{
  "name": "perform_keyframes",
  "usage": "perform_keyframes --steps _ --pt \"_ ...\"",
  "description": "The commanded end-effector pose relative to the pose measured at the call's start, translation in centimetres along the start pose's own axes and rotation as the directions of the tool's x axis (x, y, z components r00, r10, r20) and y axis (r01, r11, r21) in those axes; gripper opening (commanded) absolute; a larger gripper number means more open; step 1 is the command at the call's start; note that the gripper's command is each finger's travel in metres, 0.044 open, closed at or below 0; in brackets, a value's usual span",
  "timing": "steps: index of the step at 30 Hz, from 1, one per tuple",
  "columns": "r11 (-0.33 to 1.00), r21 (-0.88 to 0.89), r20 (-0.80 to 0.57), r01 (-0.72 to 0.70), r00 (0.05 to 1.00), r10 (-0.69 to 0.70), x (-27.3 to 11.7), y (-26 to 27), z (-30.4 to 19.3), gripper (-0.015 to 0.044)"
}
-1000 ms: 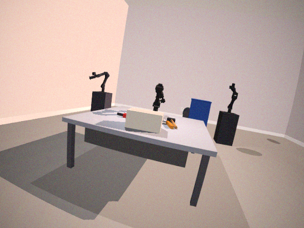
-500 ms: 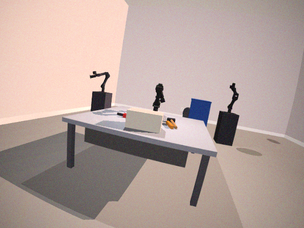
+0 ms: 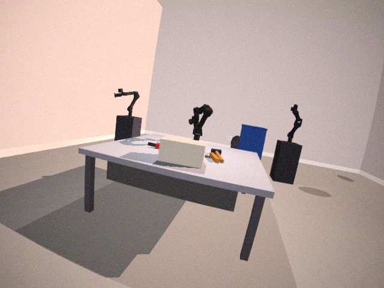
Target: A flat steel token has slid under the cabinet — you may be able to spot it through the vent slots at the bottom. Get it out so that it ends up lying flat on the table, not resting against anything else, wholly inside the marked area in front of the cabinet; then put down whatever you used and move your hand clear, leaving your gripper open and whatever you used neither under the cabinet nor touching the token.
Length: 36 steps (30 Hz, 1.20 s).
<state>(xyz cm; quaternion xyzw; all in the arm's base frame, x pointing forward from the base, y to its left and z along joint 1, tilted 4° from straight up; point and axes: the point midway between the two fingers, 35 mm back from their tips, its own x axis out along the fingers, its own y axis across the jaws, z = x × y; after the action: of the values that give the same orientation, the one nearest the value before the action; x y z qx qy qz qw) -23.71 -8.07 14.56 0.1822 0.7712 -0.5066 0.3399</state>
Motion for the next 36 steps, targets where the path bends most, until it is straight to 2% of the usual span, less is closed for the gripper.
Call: perform_keyframes --steps 1,10,19,27,36 --pt "1.000 -0.009 0.096 -0.028 0.995 0.029 -0.1 0.0 3.3 0.0000" --pt "0.993 -0.068 0.275 -0.093 0.955 0.108 -1.4 1.2 10.4 0.0000" --pt "0.972 -0.152 0.399 -0.182 0.888 0.229 -4.1 3.9 16.8 0.0000" --pt "0.933 -0.240 0.453 -0.267 0.820 0.351 -7.1 7.7 21.4 0.0000" --pt "0.868 -0.378 0.448 -0.323 0.757 0.476 -11.0 12.9 24.6 0.0000"
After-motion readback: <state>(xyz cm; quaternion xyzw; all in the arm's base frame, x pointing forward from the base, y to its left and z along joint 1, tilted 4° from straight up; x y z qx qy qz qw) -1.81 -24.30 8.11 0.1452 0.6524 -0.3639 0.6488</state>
